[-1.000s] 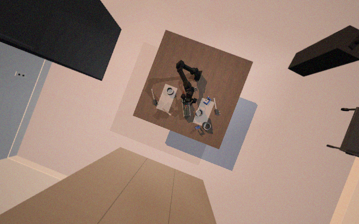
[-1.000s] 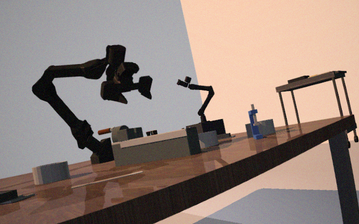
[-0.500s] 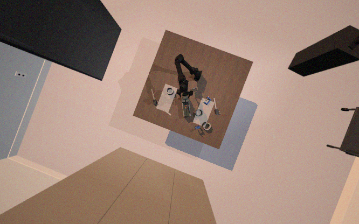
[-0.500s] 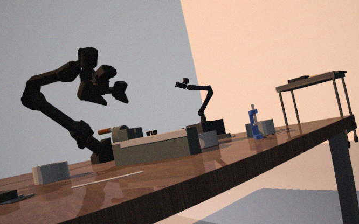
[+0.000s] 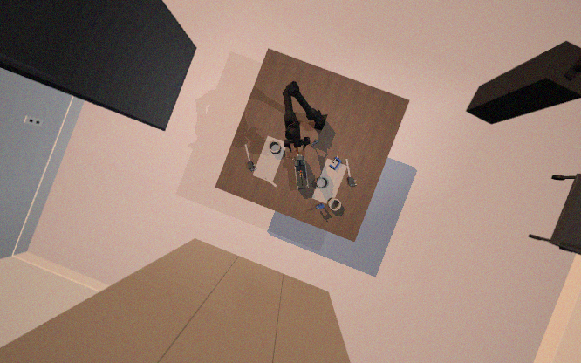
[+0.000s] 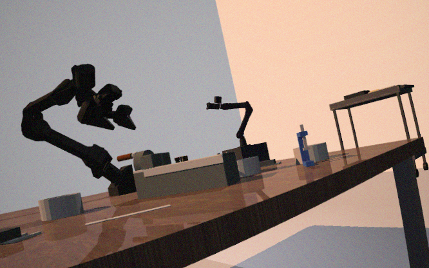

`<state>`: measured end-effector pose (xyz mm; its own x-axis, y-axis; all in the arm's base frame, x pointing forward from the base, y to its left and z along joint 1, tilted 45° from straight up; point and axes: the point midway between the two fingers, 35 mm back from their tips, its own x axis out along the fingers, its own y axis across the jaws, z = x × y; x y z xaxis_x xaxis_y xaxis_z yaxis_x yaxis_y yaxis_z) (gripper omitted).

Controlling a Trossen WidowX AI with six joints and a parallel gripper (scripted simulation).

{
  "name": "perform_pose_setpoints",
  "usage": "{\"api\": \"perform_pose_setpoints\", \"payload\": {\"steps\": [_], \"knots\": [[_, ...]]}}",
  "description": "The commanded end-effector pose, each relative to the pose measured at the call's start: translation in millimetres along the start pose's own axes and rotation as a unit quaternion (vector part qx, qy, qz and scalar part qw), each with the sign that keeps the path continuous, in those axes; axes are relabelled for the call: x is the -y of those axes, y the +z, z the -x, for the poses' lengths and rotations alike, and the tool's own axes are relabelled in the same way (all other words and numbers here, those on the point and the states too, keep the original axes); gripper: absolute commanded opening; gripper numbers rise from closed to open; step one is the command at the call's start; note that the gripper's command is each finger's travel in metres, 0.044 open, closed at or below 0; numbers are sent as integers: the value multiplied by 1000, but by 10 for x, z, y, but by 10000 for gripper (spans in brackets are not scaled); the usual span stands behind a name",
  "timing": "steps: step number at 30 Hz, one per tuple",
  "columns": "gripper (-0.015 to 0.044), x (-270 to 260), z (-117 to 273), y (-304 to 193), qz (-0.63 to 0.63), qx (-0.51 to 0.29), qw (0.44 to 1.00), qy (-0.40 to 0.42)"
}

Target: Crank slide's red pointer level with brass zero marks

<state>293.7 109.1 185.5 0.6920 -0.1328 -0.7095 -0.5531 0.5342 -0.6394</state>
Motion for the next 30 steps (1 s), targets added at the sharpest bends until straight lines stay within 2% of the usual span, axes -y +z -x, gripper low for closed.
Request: {"api": "perform_pose_setpoints", "payload": {"steps": [1,10,30], "knots": [[440,-16,-34,-55,5,-1,1000,5],[440,-11,-271,-299,6,-1,1000,4],[440,-4,-489,-497,5,-1,1000,4]]}}
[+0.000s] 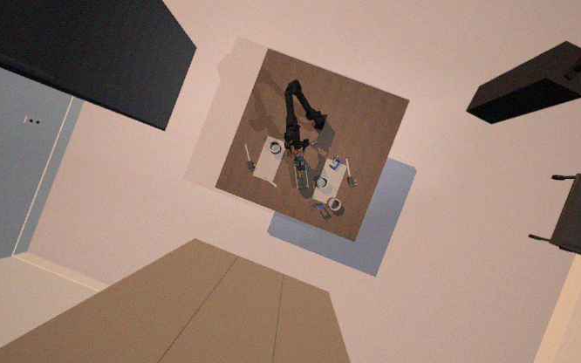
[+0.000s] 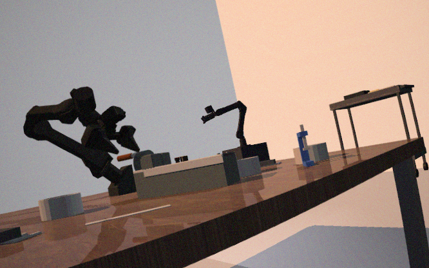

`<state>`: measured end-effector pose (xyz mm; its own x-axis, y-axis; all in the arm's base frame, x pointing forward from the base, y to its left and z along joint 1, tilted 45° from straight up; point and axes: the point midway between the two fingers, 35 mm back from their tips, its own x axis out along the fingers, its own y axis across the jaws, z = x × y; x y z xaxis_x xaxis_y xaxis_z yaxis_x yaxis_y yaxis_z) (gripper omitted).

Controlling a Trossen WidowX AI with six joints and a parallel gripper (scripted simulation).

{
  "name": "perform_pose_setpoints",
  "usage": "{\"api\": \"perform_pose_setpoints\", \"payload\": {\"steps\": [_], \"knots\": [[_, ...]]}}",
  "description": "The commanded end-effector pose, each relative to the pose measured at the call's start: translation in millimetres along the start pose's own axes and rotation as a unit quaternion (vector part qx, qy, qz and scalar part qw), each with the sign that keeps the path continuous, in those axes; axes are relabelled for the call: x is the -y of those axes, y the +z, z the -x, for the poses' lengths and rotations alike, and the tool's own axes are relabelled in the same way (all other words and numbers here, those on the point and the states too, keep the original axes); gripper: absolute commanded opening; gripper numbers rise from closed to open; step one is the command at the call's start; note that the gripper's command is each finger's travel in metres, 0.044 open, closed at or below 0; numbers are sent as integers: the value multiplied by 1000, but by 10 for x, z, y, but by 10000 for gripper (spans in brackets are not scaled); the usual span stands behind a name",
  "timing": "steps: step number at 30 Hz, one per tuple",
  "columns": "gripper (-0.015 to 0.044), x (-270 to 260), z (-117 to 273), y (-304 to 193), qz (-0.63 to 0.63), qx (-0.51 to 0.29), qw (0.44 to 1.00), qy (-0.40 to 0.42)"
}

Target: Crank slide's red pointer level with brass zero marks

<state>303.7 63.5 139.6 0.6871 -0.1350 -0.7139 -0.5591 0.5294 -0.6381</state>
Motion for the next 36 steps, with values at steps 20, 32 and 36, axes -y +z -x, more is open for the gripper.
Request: {"api": "perform_pose_setpoints", "payload": {"steps": [20,32,36], "knots": [[440,-9,-247,-264,3,2,1000,0],[177,-9,-253,-272,3,2,1000,0],[72,-9,-253,-272,3,2,1000,0]]}}
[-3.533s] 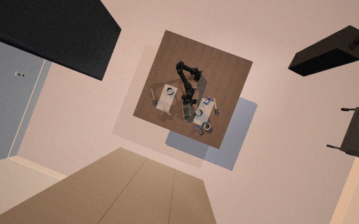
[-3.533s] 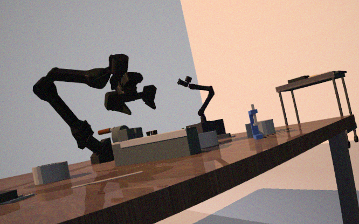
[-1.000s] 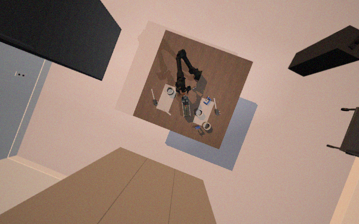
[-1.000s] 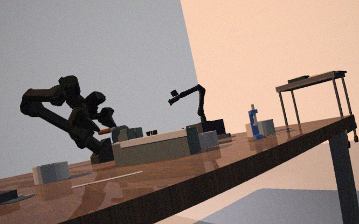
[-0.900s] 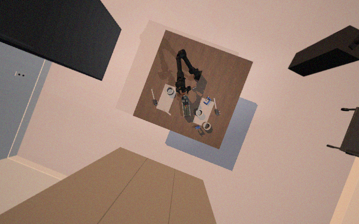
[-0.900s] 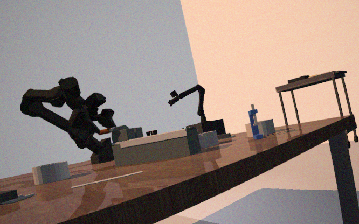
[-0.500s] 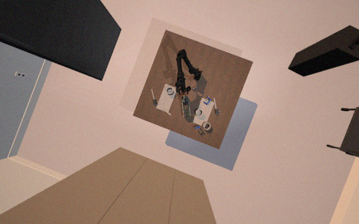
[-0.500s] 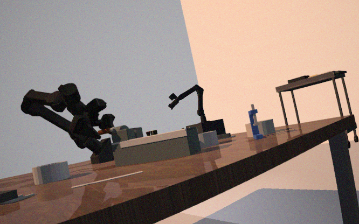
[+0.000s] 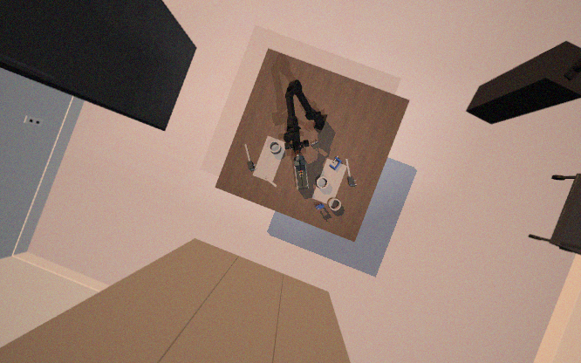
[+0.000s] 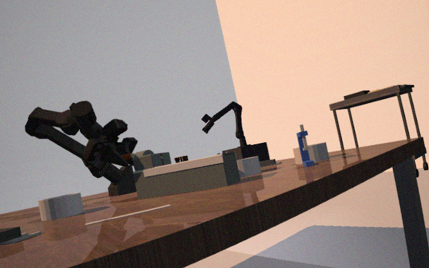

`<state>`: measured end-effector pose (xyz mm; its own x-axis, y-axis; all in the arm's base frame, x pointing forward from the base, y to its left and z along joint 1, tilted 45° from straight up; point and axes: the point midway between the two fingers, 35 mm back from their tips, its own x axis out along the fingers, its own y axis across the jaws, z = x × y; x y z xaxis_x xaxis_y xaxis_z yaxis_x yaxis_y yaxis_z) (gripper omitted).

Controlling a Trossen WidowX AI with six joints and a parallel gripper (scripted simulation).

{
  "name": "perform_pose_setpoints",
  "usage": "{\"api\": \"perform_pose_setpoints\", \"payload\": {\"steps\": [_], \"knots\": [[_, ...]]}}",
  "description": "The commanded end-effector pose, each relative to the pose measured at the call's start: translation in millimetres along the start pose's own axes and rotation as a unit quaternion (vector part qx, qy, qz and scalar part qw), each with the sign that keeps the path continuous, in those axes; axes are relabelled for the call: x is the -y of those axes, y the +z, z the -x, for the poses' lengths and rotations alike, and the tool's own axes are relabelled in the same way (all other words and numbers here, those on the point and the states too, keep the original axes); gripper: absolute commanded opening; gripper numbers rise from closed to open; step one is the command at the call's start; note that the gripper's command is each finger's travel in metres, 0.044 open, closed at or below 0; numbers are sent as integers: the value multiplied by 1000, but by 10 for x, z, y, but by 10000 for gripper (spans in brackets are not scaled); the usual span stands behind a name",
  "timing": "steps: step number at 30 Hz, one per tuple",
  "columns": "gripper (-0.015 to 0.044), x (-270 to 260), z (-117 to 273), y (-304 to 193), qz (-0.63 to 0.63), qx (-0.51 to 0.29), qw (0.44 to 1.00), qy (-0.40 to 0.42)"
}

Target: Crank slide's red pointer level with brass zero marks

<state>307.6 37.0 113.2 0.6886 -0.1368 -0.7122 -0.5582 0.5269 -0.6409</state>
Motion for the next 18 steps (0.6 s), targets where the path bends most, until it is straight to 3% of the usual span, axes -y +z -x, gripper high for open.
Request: {"api": "perform_pose_setpoints", "payload": {"steps": [1,3,18], "knots": [[46,-3,-2,7,2,2,1000,1],[0,-3,-2,7,2,2,1000,1],[0,74,-23,-20,2,2,1000,1]]}}
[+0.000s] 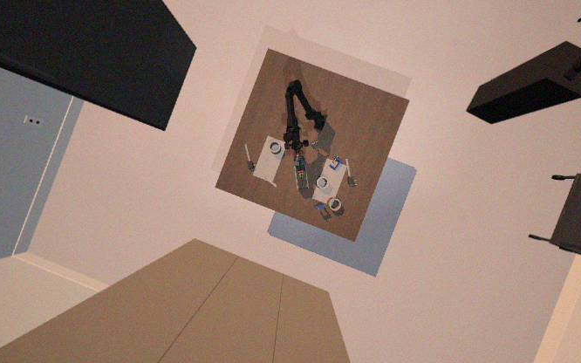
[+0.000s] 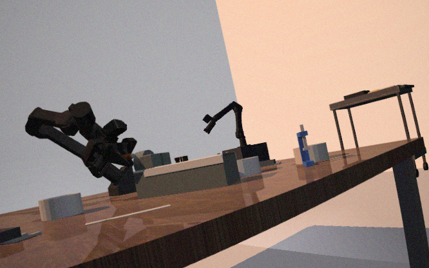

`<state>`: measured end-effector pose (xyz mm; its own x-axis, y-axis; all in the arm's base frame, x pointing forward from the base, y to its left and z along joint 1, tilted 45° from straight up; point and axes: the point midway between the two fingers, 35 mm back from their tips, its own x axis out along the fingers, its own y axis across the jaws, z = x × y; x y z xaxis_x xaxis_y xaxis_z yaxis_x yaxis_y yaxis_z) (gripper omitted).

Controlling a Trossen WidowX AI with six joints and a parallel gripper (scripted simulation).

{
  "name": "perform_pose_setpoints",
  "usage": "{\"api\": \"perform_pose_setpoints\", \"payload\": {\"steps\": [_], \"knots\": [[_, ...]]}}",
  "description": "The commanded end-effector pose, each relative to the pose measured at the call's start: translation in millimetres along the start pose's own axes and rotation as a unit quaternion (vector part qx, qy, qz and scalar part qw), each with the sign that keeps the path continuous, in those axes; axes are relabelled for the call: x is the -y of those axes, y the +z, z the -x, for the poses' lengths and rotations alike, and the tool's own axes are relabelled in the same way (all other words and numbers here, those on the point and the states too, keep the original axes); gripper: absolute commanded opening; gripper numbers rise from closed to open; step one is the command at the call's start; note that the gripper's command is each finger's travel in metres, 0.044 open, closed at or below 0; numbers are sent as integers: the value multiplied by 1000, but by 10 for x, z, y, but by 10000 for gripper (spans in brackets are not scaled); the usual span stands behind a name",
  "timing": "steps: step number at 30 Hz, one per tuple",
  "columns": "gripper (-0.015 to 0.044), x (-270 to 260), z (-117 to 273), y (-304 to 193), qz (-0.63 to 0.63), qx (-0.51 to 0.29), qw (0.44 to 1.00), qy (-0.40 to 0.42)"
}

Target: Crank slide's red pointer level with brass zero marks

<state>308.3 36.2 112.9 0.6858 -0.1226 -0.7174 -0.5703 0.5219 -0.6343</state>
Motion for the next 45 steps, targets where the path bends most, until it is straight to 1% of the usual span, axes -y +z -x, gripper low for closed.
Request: {"api": "perform_pose_setpoints", "payload": {"steps": [1,24,45], "knots": [[0,83,-18,-19,-2,-2,1000,-6],[0,223,-189,-196,-1,-2,1000,-7],[0,111,-374,-378,-1,-3,1000,-7]]}}
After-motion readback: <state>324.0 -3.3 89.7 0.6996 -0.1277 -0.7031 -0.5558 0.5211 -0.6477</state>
